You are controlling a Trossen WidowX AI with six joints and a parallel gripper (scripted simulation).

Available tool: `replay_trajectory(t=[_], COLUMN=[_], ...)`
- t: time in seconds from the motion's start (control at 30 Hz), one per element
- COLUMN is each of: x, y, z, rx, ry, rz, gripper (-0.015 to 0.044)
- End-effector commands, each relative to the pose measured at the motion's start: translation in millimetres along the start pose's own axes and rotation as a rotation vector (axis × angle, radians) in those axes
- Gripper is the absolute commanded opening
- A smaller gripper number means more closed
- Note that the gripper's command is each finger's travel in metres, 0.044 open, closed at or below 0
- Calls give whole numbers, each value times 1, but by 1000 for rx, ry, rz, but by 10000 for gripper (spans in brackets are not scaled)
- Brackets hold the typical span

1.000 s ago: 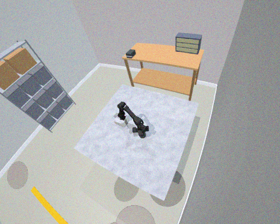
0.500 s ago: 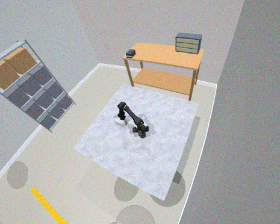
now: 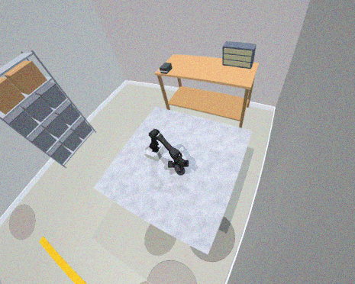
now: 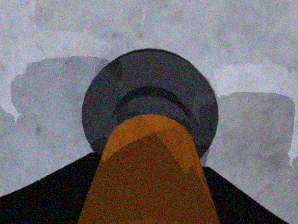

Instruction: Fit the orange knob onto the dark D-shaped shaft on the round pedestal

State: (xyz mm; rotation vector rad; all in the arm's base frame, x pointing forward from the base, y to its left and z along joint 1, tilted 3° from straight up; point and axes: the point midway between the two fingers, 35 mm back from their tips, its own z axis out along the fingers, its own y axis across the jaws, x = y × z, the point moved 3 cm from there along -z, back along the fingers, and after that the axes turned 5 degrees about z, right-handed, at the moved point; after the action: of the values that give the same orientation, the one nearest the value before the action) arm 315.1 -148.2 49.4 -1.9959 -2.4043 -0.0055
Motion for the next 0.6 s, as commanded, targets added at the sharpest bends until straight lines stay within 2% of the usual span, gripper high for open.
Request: replay_trajectory(t=[0.0, 0.13, 0.57], x=[0, 1, 0], y=[0, 1, 1], z=[-2, 0, 3], rx=[-1, -1, -1], ry=[-2, -2, -2], rz=[67, 190, 190], gripper=[0, 0, 0])
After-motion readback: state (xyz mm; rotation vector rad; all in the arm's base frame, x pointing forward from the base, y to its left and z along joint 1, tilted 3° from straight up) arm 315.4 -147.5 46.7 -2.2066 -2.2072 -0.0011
